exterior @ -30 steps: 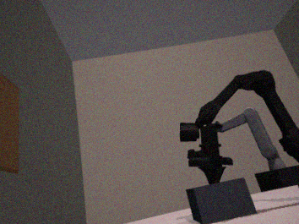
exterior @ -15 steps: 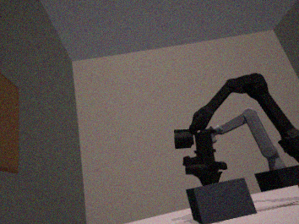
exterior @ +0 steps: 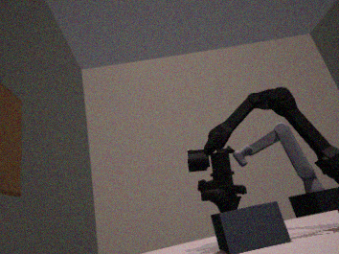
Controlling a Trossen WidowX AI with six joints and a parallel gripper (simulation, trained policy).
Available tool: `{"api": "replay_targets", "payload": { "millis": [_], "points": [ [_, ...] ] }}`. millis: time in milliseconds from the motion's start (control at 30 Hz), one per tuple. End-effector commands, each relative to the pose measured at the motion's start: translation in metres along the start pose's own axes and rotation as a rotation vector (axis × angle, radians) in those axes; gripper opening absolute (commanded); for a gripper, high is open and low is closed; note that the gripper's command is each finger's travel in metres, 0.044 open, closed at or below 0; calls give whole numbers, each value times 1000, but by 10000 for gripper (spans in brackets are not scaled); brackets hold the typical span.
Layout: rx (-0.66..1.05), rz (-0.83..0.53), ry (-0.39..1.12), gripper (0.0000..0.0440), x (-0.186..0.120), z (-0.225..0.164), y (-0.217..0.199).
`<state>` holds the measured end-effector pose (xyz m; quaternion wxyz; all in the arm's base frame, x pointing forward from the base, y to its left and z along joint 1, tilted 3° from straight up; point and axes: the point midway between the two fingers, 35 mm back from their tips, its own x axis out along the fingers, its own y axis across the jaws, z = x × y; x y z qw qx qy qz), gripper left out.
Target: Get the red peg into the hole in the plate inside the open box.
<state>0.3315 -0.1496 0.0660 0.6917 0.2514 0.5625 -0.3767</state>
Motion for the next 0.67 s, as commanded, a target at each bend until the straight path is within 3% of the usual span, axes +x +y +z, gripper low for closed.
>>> {"api": "replay_targets", "payload": {
  "millis": [0, 633],
  "points": [
    [-16, -6, 12, 126, 3, 6, 1],
    [-46, -2, 49, 79, 8, 37, -2]
  ]
}}
